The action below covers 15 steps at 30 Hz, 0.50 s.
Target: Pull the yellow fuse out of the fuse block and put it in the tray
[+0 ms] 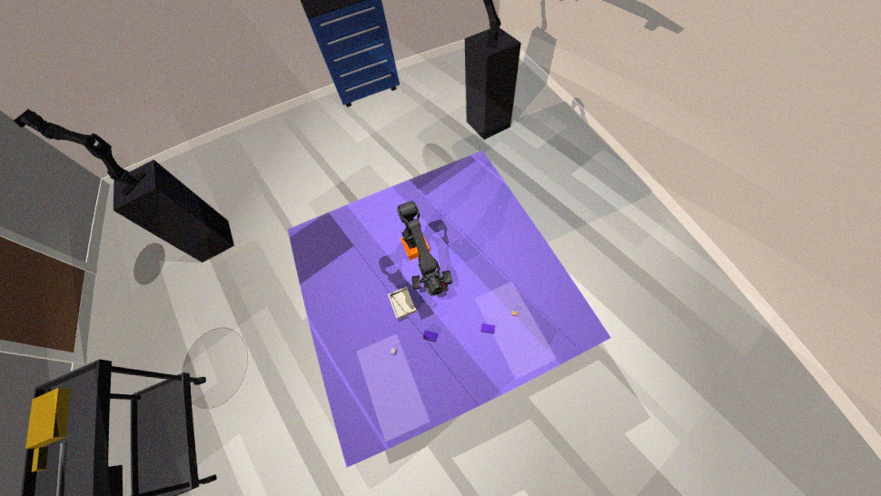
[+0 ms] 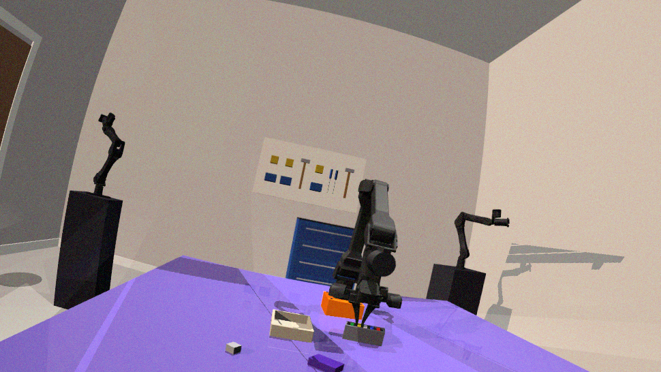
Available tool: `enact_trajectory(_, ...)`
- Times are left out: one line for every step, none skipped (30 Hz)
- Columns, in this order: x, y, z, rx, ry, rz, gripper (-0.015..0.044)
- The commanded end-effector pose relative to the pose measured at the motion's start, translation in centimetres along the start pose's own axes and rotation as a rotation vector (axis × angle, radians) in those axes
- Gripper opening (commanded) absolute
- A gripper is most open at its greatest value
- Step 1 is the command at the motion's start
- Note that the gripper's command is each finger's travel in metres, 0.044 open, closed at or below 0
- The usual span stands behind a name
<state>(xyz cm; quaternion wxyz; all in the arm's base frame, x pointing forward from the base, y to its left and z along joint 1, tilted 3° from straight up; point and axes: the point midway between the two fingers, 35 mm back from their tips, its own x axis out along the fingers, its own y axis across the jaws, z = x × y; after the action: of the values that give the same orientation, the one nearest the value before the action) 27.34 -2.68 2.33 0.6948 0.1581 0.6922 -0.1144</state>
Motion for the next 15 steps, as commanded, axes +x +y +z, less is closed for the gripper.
enact_trajectory(-0.37,0.02,0.11,0.0,-0.004,0.0,0.0)
enact_trajectory(-0.42,0.02,0.11,0.0,-0.004,0.0,0.0)
enact_trajectory(-0.47,0.02,0.11,0.0,-0.004,0.0,0.0)
enact_trajectory(-0.52,0.02,0.11,0.0,-0.004,0.0,0.0)
enact_trajectory(-0.57,0.02,0.12,0.0,-0.004,0.0,0.0)
enact_trajectory(-0.62,0.02,0.12,0.0,-0.004,0.0,0.0)
enact_trajectory(-0.66,0.02,0.12,0.0,-0.004,0.0,0.0)
enact_trajectory(-0.71,0.02,0.13,0.0,-0.004,0.0,0.0)
enact_trajectory(-0.76,0.02,0.13,0.0,-0.004,0.0,0.0)
enact_trajectory(-0.81,0.02,0.13,0.0,-0.004,-0.001,0.0)
enact_trajectory(-0.86,0.02,0.13,0.0,-0.004,-0.001,0.0)
enact_trajectory(-0.91,0.02,0.13,0.0,-0.004,-0.001,0.0)
enact_trajectory(-0.96,0.02,0.14,0.0,-0.004,-0.001,0.0)
enact_trajectory(-1.01,0.02,0.14,0.001,-0.004,-0.001,0.0)
enact_trajectory(-1.06,0.02,0.14,0.001,-0.004,-0.001,0.0)
